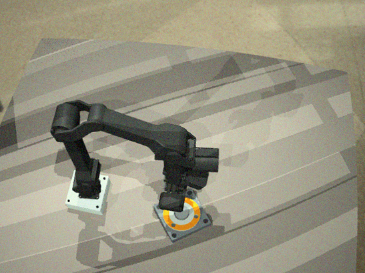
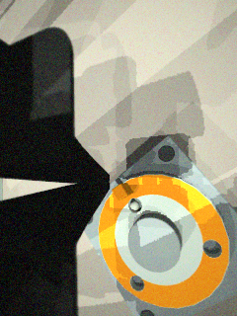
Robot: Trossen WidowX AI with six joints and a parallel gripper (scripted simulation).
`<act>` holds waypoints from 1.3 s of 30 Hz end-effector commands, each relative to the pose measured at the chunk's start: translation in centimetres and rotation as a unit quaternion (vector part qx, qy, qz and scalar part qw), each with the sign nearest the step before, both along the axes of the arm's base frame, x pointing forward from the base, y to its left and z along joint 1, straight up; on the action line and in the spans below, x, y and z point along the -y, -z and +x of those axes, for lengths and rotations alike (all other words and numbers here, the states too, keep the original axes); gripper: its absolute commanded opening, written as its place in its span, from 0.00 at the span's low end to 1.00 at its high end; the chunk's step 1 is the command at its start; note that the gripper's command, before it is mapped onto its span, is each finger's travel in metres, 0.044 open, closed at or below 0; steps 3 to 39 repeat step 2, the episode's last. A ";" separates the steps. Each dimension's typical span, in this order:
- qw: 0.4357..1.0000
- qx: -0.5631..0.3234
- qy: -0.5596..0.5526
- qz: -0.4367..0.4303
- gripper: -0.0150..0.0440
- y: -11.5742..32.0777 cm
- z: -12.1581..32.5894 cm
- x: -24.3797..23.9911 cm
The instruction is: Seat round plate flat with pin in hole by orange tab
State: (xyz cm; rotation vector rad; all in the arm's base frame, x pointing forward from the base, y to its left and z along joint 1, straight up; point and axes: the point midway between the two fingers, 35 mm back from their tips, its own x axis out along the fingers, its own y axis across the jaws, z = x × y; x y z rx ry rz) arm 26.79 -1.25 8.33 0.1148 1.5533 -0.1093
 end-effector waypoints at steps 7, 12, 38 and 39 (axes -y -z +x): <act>1.000 0.001 0.000 0.000 0.25 0.0 0.1 0.0; 1.000 0.001 0.000 0.000 0.25 0.0 0.1 0.0; 1.000 0.001 0.000 0.000 0.25 0.0 0.1 0.0; 1.000 0.001 0.000 0.000 0.25 0.0 0.1 0.0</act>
